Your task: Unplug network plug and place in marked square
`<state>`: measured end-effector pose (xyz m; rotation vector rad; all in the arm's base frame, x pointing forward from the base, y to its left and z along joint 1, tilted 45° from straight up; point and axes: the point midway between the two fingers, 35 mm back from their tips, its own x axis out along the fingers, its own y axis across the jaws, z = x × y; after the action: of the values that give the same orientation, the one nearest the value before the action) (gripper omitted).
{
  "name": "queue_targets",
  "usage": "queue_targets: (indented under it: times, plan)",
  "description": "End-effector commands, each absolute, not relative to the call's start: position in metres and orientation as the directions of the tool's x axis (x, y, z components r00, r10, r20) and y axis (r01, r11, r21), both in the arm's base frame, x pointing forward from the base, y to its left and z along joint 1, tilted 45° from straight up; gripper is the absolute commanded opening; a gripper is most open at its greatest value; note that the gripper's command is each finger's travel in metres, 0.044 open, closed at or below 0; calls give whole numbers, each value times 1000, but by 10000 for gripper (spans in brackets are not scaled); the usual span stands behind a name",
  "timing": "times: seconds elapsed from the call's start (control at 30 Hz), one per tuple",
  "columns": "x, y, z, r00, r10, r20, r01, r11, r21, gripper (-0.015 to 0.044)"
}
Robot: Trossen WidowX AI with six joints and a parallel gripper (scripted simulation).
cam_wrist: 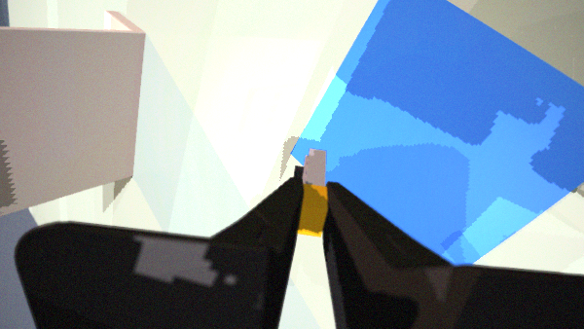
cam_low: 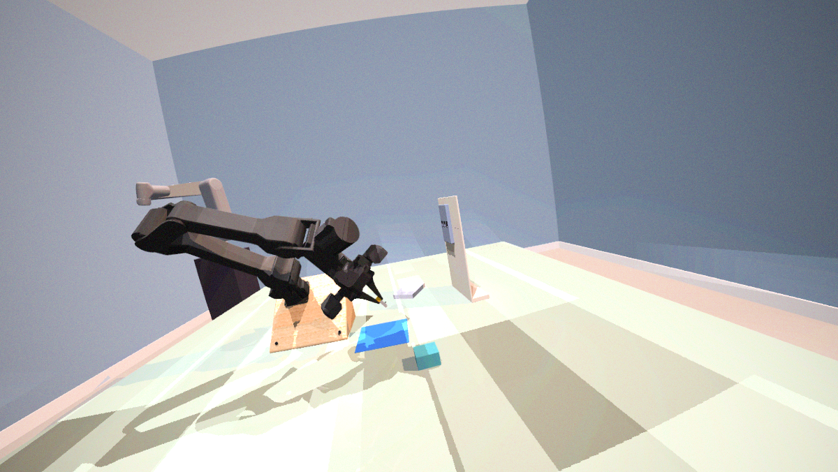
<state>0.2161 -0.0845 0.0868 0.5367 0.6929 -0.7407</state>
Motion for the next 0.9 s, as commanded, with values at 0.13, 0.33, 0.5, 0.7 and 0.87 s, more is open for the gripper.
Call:
queue_targets:
  times: [0.13,0.33,0.5,0.7,0.87]
  plan:
    - [212,-90,86,527,-434,-731,764,619,183,0]
    - [213,-94,82,526,-434,-732,764,619,182,0]
    - [213,-98,78,525,-433,-732,764,619,182,0]
    - [214,-102,74,525,-433,-733,764,619,182,0]
    - [214,-106,70,524,-433,-733,765,619,182,0]
